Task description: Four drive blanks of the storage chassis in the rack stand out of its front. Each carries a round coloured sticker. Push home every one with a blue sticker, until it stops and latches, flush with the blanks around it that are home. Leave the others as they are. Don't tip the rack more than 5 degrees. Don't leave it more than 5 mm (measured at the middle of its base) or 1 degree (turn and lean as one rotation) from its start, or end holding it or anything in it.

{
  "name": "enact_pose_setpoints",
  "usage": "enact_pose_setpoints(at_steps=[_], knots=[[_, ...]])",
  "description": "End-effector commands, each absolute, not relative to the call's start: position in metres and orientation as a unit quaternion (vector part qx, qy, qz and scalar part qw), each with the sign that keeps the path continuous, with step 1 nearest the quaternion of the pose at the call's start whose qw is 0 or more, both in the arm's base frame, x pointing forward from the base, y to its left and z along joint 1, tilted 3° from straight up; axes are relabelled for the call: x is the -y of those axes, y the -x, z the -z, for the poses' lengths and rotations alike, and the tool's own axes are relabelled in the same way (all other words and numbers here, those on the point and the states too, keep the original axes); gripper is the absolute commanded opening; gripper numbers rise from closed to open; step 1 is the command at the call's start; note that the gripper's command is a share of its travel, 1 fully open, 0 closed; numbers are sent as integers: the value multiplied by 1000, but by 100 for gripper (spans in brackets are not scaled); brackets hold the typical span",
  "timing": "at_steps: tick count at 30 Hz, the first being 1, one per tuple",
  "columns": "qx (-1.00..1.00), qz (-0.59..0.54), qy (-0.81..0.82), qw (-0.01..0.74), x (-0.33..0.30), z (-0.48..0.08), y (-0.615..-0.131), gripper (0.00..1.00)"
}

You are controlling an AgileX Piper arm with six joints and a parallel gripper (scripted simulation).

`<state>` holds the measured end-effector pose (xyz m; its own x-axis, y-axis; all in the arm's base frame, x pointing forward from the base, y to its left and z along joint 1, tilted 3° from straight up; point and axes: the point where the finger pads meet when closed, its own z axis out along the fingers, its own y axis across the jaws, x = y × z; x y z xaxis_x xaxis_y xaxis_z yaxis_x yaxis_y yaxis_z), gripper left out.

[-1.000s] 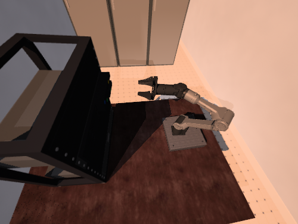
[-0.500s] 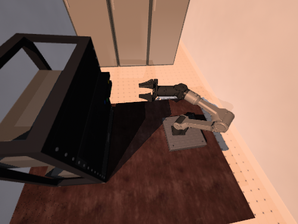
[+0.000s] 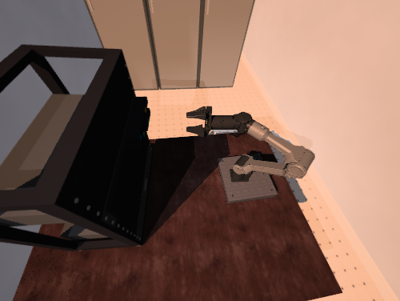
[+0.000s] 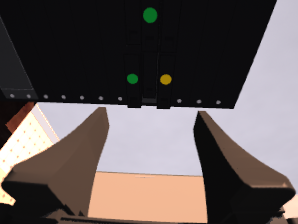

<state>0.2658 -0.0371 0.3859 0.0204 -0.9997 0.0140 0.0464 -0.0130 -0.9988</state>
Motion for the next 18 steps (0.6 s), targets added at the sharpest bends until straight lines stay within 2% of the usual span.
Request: enact_pose_setpoints(at_steps=[1,18], knots=[[-479,510,497,513,37,-386,-265,100],[-479,510,497,513,35,-386,-267,100]])
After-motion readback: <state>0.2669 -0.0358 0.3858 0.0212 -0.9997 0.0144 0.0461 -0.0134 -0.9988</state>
